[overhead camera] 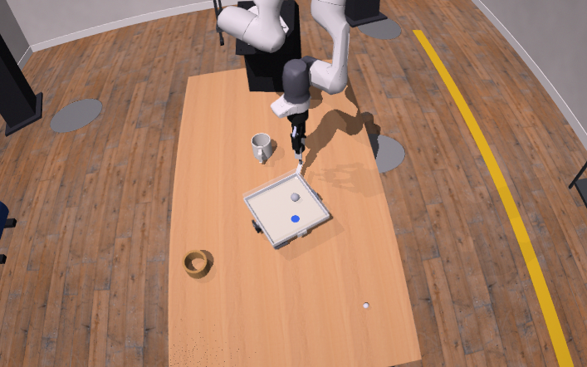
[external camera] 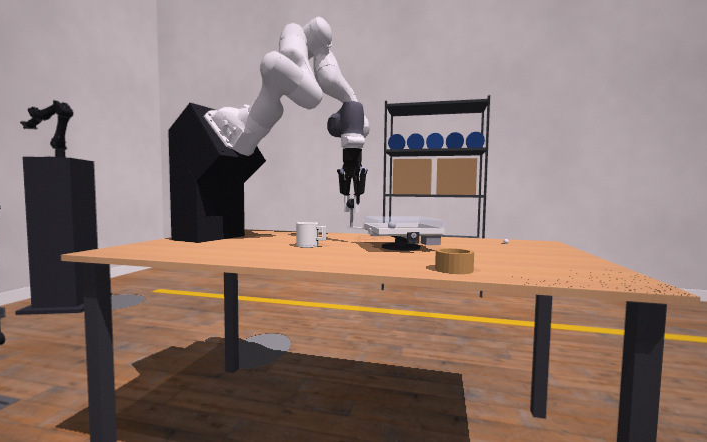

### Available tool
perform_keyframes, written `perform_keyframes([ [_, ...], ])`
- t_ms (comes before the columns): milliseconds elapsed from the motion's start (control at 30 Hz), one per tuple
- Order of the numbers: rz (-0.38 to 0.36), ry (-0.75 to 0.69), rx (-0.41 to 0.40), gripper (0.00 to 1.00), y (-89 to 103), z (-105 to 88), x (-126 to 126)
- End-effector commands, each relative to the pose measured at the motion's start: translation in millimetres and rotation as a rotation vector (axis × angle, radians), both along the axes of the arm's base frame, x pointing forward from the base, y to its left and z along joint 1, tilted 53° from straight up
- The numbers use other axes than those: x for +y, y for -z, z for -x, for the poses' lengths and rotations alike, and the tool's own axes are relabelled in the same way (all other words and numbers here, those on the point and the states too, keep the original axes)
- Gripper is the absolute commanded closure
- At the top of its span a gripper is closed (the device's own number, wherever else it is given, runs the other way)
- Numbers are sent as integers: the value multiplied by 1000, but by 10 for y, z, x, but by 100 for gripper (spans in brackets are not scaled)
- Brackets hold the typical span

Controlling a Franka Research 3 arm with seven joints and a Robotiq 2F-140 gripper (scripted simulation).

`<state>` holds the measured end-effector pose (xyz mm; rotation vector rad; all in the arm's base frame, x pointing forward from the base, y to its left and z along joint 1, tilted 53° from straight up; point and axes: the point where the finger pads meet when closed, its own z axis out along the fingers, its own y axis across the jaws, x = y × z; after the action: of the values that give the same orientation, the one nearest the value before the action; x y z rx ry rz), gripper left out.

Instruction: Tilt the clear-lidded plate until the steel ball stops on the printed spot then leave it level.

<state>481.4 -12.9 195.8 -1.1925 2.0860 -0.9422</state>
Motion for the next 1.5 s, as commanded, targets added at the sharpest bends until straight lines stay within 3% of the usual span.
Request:
perform_keyframes([
  [0,1,-3,2,100,8,0,-4],
  [1467,1,-3,2,100,-42,21,12],
])
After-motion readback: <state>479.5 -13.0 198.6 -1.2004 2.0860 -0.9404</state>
